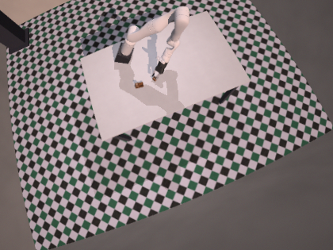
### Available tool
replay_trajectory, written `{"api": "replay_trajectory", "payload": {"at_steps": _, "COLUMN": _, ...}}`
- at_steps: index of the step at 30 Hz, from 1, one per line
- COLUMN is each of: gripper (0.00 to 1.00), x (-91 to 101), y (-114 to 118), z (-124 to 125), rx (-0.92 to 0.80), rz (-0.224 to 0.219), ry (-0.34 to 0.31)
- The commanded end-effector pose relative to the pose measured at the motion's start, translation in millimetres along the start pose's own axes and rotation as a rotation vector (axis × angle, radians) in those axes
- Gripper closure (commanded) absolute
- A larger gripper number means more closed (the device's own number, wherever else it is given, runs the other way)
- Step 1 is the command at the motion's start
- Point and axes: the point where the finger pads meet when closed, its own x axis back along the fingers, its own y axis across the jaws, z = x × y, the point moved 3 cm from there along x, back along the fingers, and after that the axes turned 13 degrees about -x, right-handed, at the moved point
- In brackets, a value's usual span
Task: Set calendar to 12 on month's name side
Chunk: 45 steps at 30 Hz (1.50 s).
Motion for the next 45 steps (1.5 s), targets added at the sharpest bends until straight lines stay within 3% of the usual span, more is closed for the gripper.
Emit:
{"api": "replay_trajectory", "payload": {"at_steps": 1, "gripper": 0.13, "x": -4.9, "y": 2.7, "z": -2.8, "rx": 0.005, "rz": -0.003, "ry": 0.006}}
{"api": "replay_trajectory", "payload": {"at_steps": 20, "gripper": 0.13, "x": -21.3, "y": 6.5, "z": -18.6, "rx": 0.005, "rz": -0.003, "ry": 0.006}}
{"api": "replay_trajectory", "payload": {"at_steps": 45, "gripper": 0.13, "x": -22.6, "y": 6.8, "z": -19.9, "rx": 0.005, "rz": -0.004, "ry": 0.006}}
